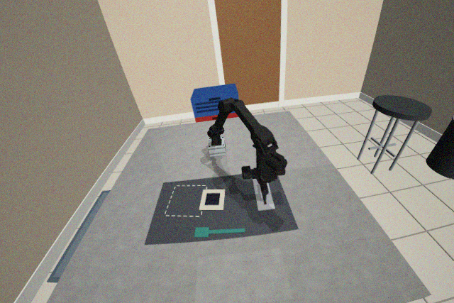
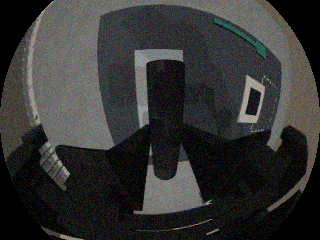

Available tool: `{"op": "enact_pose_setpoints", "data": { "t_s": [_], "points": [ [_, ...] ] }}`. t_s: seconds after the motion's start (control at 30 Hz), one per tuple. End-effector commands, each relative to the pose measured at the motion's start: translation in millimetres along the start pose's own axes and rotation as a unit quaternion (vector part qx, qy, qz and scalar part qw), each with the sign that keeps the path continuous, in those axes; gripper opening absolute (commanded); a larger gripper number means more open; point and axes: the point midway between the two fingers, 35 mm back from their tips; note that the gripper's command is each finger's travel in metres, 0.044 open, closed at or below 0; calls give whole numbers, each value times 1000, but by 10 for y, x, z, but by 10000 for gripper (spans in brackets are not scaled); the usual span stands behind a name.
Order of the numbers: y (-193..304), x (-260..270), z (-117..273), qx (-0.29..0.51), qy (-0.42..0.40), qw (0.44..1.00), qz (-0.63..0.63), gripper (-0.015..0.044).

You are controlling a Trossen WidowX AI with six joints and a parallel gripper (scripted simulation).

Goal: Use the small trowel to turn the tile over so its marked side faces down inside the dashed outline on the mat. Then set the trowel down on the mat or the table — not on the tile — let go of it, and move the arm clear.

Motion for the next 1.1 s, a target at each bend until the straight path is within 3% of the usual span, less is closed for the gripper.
{"op": "enact_pose_setpoints", "data": {
  "t_s": [0.0, 0.53, 1.07],
  "points": [
    [1, 3, -4, 0, 0, 998, 63, 130],
    [1, 3, -4, 0, 0, 954, 299, 130],
    [2, 3, -4, 0, 0, 857, 515, 130]
  ]
}}
Point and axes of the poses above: the point midway between the two fingers, 35 mm back from their tips, its own z axis back along the fingers, its own x axis across the jaws, y = z × x, and after that the axes turned 13 degrees about z, right-handed
